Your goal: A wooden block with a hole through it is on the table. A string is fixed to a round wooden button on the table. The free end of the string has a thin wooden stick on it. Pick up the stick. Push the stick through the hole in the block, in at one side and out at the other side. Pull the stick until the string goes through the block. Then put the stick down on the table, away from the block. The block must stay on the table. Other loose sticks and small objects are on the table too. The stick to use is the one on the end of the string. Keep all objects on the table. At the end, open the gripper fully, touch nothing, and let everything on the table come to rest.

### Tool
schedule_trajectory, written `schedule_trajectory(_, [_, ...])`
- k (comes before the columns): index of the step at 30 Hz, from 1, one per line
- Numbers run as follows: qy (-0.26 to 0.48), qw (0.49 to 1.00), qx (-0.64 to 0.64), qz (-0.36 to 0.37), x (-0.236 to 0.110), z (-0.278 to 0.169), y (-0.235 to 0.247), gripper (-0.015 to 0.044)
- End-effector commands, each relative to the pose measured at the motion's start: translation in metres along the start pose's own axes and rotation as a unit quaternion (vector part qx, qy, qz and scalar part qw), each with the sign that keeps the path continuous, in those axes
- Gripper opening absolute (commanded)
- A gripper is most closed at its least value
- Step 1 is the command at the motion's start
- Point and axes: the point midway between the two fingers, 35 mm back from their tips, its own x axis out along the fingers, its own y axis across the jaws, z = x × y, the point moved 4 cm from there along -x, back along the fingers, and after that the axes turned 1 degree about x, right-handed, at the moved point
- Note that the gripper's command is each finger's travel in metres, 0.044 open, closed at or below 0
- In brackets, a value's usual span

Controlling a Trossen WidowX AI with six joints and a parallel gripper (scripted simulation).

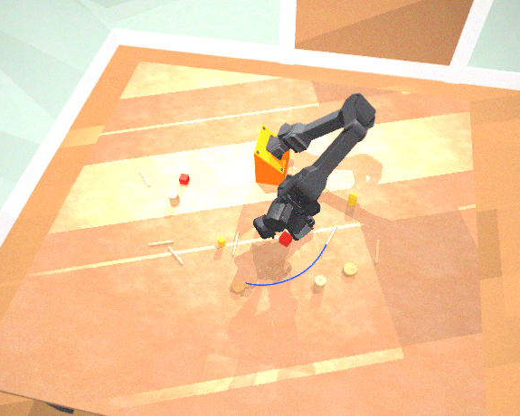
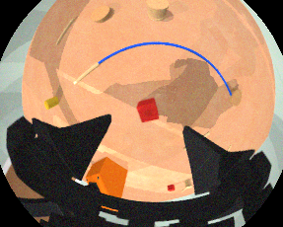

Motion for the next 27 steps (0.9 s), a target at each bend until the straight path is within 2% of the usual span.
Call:
schedule_trajectory(1, [-0.002,0.905,0.425,0.000,-0.0079,-0.0036,-0.0003,0.0440])
schedule_trajectory(6, [-0.002,0.842,0.540,0.000,-0.0096,-0.0045,-0.0003,0.0440])
schedule_trajectory(21, [-0.002,0.841,0.540,0.000,-0.0096,-0.0045,-0.0003,0.0440])
schedule_trajectory(27, [-0.002,0.841,0.540,0.000,-0.0096,-0.0045,-0.0003,0.0282])
